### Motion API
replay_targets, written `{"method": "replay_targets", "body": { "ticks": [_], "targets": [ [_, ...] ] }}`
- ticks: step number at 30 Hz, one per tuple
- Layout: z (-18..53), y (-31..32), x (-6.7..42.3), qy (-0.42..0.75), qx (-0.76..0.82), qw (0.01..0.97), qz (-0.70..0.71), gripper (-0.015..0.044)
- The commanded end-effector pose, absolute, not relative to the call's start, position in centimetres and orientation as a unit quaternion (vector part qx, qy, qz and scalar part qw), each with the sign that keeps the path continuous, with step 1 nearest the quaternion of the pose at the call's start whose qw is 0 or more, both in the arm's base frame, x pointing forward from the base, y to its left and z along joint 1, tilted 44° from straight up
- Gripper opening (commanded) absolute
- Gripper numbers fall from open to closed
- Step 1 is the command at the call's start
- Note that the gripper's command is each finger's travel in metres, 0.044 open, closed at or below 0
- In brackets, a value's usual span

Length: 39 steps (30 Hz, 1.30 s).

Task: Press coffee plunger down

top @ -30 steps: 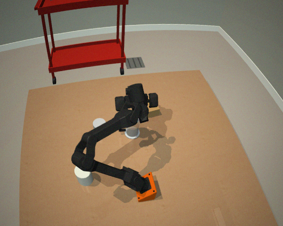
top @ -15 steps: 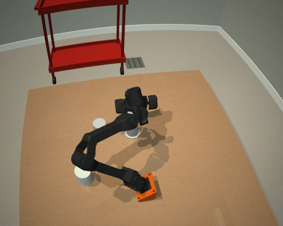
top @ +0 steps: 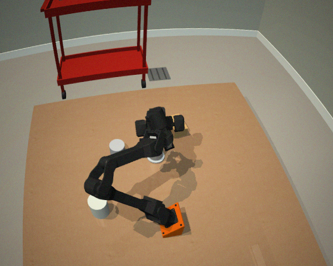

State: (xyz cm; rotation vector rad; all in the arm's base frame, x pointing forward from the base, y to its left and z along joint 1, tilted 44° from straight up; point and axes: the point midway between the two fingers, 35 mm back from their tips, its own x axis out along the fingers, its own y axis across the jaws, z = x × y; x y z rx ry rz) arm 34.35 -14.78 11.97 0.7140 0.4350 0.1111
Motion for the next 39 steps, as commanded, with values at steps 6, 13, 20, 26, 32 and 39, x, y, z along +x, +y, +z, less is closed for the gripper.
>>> {"method": "replay_targets", "body": {
  "ticks": [6,13,20,26,32,39],
  "targets": [
    [8.9,-12.1,34.2,0.237,0.365,0.898,0.063,0.0128],
    [8.2,-11.3,34.5,0.236,0.366,0.898,0.063,0.0128],
    [8.1,-11.0,35.0,0.235,0.366,0.898,0.063,0.0128],
    [8.1,-11.2,35.2,0.235,0.366,0.898,0.064,0.0128],
    [8.1,-11.2,35.3,0.235,0.366,0.898,0.064,0.0128],
    [8.1,-11.4,35.4,0.234,0.366,0.898,0.064,0.0128]
  ]
}}
